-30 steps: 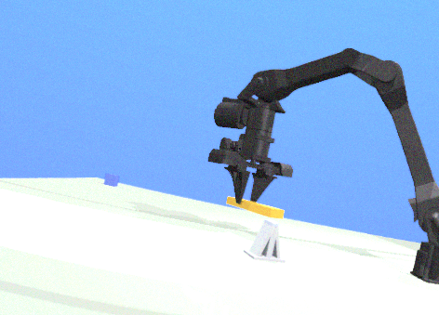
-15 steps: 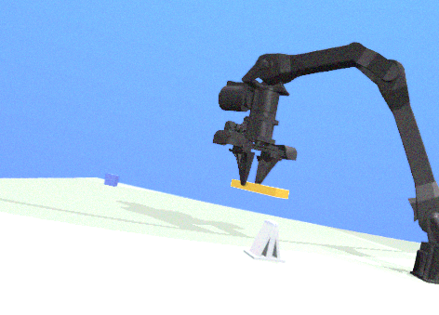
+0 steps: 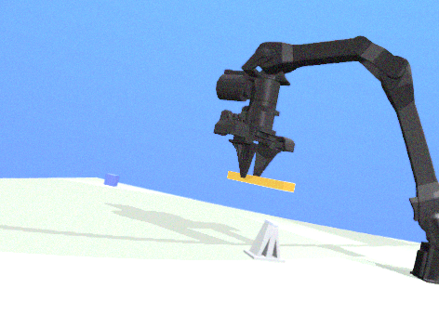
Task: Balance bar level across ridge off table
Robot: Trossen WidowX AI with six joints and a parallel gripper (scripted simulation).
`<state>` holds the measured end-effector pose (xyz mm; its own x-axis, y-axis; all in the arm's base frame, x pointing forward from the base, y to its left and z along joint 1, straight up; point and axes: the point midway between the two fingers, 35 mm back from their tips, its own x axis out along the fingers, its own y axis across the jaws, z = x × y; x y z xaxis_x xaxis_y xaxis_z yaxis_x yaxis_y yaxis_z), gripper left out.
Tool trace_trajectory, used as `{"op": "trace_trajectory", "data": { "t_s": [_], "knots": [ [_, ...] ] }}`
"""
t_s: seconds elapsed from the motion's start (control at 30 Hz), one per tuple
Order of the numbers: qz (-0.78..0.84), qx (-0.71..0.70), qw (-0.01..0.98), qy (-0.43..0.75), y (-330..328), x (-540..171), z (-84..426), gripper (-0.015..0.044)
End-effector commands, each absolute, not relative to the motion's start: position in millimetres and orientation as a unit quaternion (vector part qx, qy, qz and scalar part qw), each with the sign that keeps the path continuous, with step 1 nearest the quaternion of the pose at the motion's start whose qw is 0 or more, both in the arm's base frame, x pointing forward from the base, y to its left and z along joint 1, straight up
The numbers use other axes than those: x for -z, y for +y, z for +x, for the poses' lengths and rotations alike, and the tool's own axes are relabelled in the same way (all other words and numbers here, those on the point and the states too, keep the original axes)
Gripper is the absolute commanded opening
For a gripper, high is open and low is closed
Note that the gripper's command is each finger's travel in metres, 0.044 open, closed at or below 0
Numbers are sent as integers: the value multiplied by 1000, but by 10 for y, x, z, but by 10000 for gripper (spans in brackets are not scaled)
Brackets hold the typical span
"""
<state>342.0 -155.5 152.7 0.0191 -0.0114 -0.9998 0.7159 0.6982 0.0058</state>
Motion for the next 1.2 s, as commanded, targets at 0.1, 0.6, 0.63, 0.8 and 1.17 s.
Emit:
{"op": "trace_trajectory", "data": {
  "t_s": [0.1,0.6,0.63,0.8,1.17],
  "knots": [
    [224,224,682,660,-1294,-1565,3448,0],
    [103,105,710,689,-700,-1567,3479,0],
    [96,97,711,690,-661,-1567,3479,0],
    [56,57,715,694,-465,-1566,3472,0],
    [-28,-27,717,696,-37,-1562,3431,0]
  ]
}}
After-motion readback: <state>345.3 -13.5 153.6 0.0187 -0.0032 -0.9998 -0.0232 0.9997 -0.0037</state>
